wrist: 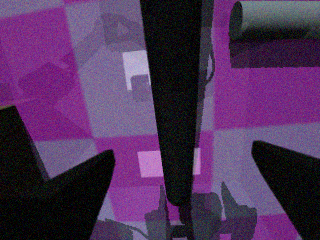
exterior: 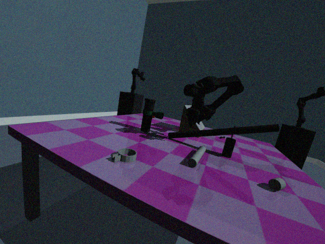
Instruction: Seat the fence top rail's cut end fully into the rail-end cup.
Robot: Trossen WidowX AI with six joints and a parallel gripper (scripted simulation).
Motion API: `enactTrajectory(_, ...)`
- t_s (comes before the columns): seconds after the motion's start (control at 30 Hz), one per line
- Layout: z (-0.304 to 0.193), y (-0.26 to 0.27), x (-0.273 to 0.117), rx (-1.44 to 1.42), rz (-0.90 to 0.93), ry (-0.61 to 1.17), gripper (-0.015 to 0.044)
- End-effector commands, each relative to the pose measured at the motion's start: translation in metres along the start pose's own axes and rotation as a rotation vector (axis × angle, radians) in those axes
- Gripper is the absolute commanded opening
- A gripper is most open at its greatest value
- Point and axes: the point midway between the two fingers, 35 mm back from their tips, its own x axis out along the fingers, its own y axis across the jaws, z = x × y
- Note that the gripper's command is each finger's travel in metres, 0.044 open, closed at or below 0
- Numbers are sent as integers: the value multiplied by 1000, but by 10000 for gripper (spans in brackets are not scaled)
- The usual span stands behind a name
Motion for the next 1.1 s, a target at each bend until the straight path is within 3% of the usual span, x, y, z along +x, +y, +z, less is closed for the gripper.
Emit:
enactTrajectory(0.0, 0, 0, 9, 6, -6, -4, 440)
enactTrajectory(1.07, 0, -2, 58, 6, -6, -5, 440)
